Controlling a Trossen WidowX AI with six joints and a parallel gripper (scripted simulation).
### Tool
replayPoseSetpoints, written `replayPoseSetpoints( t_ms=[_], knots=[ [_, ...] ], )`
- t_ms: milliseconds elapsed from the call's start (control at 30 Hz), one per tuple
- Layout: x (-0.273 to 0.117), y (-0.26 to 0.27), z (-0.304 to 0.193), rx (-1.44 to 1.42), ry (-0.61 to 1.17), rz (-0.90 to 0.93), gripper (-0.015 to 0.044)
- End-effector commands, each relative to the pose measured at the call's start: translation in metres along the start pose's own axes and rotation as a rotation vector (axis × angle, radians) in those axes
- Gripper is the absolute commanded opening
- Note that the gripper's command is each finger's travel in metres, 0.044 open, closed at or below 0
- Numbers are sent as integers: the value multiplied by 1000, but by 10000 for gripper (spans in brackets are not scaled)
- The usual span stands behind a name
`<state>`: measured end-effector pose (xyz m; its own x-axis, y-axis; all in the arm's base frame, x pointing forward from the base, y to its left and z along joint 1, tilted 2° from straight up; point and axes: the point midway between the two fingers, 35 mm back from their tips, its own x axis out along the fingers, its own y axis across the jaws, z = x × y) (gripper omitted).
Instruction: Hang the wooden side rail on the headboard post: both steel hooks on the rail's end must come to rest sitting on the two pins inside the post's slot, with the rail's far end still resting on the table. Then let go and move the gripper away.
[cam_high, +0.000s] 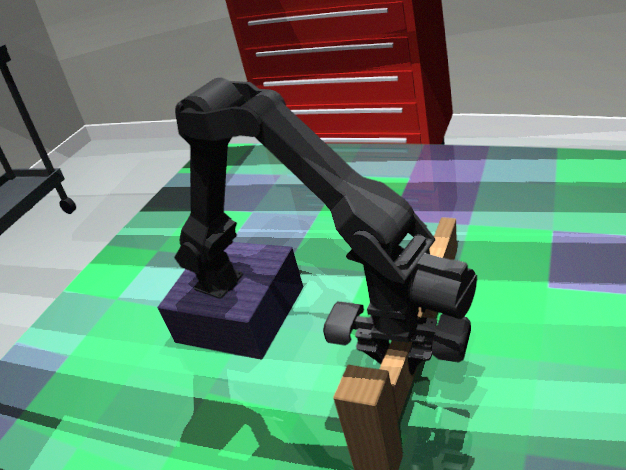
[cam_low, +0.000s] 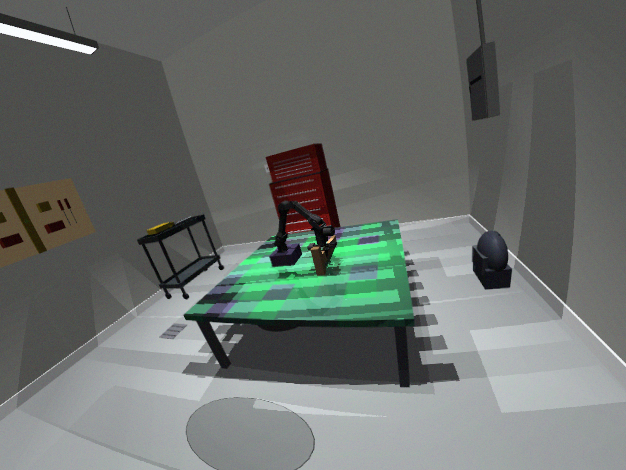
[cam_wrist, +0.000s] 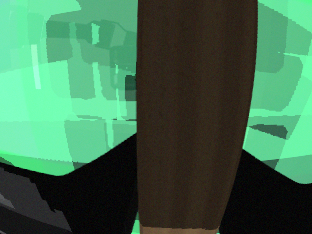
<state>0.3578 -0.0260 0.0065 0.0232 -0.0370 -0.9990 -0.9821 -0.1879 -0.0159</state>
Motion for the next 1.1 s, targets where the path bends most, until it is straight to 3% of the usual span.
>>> replayPoseSetpoints(
  t_ms=[0, 1067],
  knots=[
    [-3, -3, -2, -4, 4, -9, 0],
    [0, -2, -5, -4, 4, -9, 0]
  ],
)
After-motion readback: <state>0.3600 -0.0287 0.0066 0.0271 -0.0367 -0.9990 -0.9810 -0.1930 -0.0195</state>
